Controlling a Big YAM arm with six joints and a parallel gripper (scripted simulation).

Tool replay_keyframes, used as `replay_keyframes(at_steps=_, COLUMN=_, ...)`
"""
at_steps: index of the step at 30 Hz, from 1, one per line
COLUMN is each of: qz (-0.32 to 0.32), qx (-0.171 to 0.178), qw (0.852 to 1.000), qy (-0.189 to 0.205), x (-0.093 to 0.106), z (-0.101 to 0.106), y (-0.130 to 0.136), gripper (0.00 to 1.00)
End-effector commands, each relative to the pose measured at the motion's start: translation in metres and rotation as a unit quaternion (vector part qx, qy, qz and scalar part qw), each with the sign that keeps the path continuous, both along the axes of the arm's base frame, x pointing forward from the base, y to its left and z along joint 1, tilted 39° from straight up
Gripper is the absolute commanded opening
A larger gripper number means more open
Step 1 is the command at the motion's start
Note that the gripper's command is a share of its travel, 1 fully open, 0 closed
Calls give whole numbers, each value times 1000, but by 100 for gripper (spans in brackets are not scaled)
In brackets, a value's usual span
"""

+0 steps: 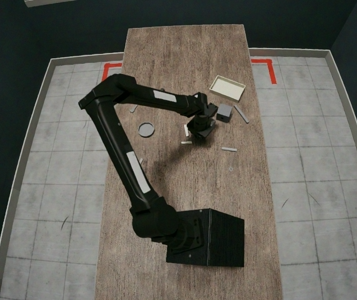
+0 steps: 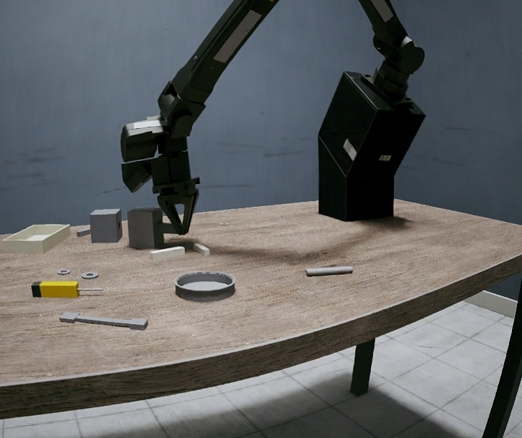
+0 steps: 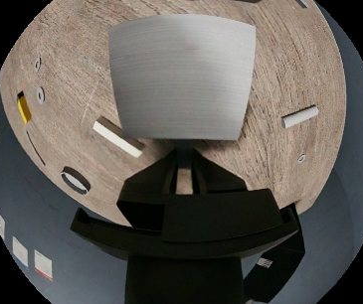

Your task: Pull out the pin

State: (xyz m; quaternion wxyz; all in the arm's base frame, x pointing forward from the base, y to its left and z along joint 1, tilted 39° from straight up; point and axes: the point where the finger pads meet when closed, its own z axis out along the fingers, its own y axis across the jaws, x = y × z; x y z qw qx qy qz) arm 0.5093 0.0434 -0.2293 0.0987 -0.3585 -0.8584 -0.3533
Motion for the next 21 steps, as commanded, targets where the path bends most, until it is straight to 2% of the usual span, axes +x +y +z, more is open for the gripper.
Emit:
replay_keyframes(at_steps=1, qz=-8, qx=2, qw=1000, qy=2, x=0, z=7, y=-2, gripper=0)
replay_keyframes(at_steps=21, qz=-13, qx=1, qw=1000, qy=9, x=-3, z=11, y=2, gripper=0)
